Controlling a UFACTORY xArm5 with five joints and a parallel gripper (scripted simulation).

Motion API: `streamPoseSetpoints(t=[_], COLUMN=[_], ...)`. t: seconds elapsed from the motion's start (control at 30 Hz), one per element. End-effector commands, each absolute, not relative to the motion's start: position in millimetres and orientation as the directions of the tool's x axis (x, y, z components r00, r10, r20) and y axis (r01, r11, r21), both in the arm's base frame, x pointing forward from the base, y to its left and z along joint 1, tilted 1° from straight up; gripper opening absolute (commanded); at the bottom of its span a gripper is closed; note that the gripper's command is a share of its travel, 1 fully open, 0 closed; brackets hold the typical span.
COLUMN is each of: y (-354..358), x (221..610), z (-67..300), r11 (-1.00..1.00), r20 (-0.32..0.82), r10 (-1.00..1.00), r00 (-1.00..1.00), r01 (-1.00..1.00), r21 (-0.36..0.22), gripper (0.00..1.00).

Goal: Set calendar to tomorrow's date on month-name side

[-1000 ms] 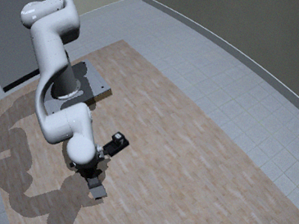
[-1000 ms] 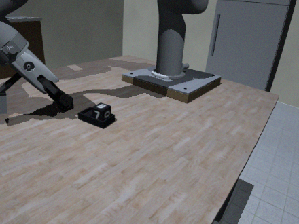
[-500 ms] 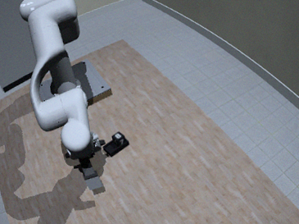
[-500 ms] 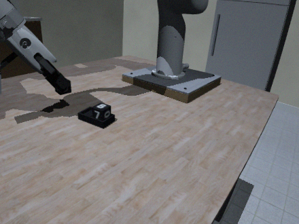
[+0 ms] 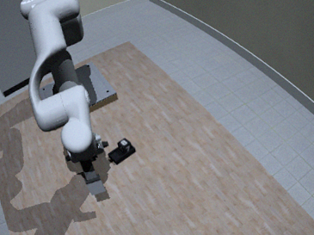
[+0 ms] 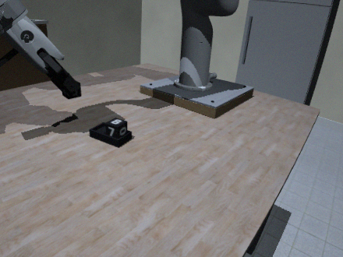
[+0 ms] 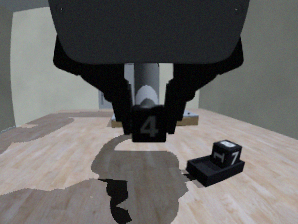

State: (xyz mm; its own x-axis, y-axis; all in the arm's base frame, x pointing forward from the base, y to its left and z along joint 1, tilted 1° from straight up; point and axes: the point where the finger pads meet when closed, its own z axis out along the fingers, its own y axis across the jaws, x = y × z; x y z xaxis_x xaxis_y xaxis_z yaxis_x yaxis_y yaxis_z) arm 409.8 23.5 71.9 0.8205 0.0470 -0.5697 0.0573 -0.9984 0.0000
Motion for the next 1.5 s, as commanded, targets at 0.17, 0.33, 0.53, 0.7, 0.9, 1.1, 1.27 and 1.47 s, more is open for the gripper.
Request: streamPoseSetpoints(t=[0.17, 0.33, 0.53, 0.7, 0.9, 1.1, 1.27, 1.47], y=[23.5, 23.3, 23.3, 23.3, 23.4, 23.3, 22.9, 18.1], x=[410.7, 408.9, 407.9, 406.5, 404.1, 403.4, 400.9, 399.5], z=[73.9, 74.9, 75.3, 76.0, 76.6, 76.5, 76.9, 77.0], r11=[-0.998, -0.998, -0.998, -0.998, -0.998, -0.998, -0.998, -0.999], r20=[-0.536, -0.455, -0.396, -0.333, -0.211, -0.174, -0.08, 0.036], r10=[0.048, 0.051, 0.052, 0.054, 0.056, 0.057, 0.057, 0.049], r00=[0.843, 0.889, 0.917, 0.941, 0.976, 0.983, 0.995, 0.998], r01=[0.057, 0.057, 0.057, 0.057, 0.058, 0.058, 0.057, 0.049], r21=[0.0, 0.0, 0.0, 0.0, 0.0, 0.0, 0.0, 0.0], gripper=[0.29, 0.29, 0.29, 0.29, 0.29, 0.29, 0.29, 0.29])
